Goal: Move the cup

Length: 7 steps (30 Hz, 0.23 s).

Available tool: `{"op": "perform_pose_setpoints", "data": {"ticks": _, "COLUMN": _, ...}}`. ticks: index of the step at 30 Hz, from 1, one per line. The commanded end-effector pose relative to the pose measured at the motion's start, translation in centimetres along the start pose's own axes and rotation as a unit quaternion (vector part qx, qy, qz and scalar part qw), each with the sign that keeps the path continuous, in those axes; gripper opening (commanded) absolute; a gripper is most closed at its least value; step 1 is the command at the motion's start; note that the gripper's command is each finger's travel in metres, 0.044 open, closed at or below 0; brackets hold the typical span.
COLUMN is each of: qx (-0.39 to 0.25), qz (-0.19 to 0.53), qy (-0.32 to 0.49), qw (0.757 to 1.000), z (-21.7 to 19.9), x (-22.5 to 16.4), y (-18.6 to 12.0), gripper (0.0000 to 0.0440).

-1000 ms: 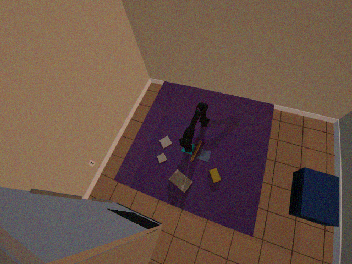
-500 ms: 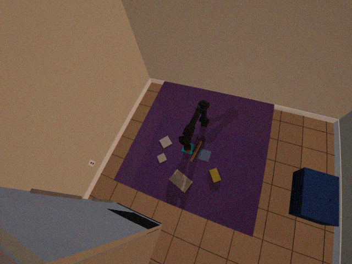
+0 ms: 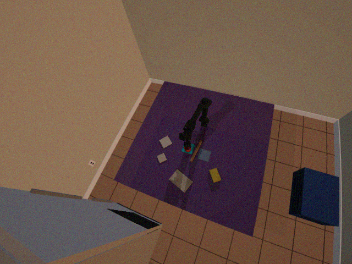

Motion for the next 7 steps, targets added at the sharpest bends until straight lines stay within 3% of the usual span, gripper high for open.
{"op": "perform_pose_setpoints", "data": {"ticks": 1, "qx": 0.011, "qz": -0.003, "qy": 0.001, "qw": 1.000, "z": -0.1, "x": 0.2, "y": -1.0, "gripper": 0.0267}}
{"op": "perform_pose_setpoints", "data": {"ticks": 7, "qx": 0.036, "qz": -0.017, "qy": 0.003, "qw": 0.999, "z": 0.1, "x": 1.0, "y": -3.1, "gripper": 0.0319}}
Point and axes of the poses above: the point midway between the two fingers, 35 mm back from their tips, its own y axis out along the fingers, its own z axis across the jaws, x = y × z, the point moved 4 cm from there along -y, back along the fingers, and after that the axes turned 8 degrees about y, right-handed, at the moved point
